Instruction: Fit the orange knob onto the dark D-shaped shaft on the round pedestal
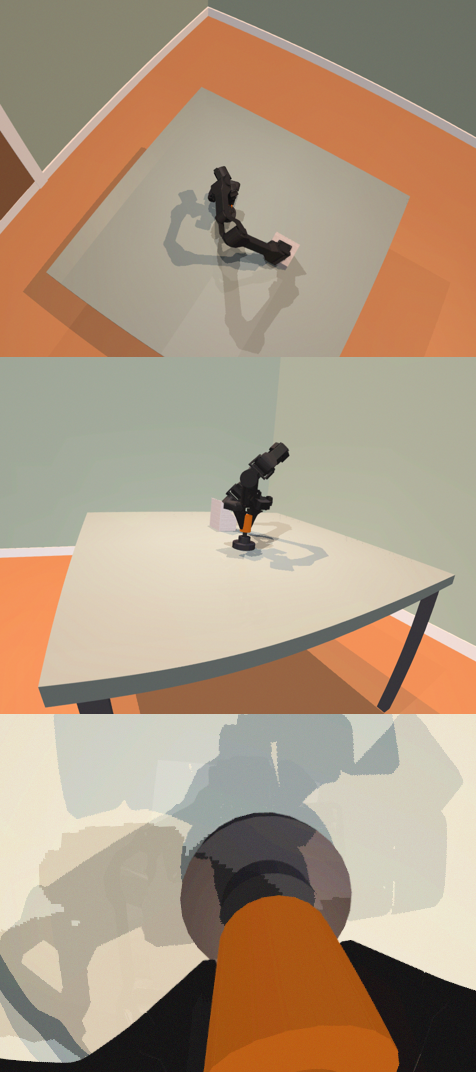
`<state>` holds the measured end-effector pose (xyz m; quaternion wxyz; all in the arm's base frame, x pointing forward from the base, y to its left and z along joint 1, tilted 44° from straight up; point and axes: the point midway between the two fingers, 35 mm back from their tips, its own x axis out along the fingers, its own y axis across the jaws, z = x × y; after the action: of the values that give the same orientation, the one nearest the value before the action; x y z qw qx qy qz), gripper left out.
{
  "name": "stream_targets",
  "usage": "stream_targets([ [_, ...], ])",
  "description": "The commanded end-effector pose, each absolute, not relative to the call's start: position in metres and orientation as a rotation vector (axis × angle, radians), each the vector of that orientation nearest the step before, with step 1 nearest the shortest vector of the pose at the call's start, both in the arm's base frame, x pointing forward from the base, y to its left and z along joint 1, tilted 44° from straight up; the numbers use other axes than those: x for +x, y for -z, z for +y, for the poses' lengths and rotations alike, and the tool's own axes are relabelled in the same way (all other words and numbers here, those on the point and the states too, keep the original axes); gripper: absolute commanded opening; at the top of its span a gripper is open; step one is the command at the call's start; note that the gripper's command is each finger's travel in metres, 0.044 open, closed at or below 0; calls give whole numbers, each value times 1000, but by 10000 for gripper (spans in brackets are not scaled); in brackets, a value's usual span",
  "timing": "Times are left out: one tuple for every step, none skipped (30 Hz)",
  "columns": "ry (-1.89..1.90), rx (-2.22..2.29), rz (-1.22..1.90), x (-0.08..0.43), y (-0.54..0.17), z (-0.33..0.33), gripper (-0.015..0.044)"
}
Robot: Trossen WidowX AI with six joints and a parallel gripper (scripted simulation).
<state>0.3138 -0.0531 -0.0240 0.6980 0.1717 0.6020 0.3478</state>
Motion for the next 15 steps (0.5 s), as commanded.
stream_targets([
  [-776,379,1338,315,24,-51,0],
  [-776,379,1338,315,24,-51,0],
  [-776,379,1338,315,25,-51,0],
  [-776,379,1338,315,25,-51,0],
  [-776,379,1338,315,26,-51,0],
  [-776,379,1338,315,26,-51,0],
  [-776,379,1338,314,25,-52,0],
  [-776,379,1338,314,26,-52,0],
  [-776,379,1338,314,26,-52,0],
  [-776,379,1338,314,26,-52,0],
  [-776,379,1338,314,26,-52,0],
  [-776,379,1338,314,26,-52,0],
  [-776,379,1338,314,27,-52,0],
  [-776,379,1338,314,27,-52,0],
  [-776,379,1338,314,27,-53,0],
])
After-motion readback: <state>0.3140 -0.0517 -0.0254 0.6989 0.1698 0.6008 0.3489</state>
